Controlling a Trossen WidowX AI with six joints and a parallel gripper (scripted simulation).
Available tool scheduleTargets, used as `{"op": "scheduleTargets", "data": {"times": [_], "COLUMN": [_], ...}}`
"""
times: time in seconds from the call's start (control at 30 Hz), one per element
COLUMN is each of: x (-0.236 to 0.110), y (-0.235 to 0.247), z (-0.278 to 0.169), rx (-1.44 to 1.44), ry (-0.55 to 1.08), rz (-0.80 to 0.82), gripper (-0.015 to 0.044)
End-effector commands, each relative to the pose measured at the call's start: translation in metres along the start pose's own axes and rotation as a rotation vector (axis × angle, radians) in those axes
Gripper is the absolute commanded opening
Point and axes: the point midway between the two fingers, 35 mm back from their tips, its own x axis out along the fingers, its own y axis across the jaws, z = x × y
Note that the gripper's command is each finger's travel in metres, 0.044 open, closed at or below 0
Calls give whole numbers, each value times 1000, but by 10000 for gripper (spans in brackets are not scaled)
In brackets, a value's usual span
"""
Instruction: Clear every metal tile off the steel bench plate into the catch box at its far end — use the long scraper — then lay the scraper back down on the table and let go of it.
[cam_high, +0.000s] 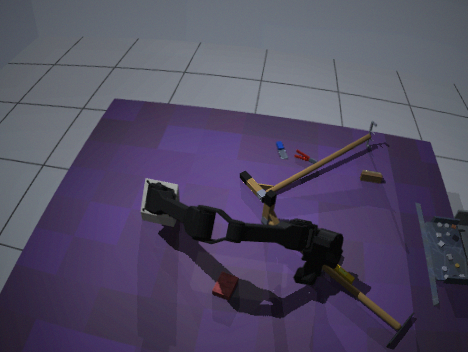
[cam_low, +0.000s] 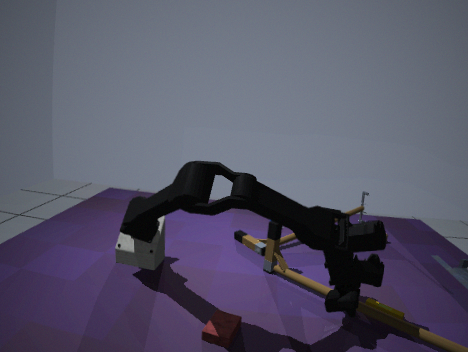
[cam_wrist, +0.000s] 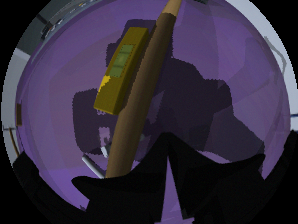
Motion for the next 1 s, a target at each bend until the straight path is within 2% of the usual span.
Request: {"op": "scheduleTargets", "data": {"times": [0.0,0.97], "x": [1,5], "y": [3,30], "z": [2,12], "rx": [6,7], "ry": [2,2], "rz": [-5,-4], "gripper": [0,0]}}
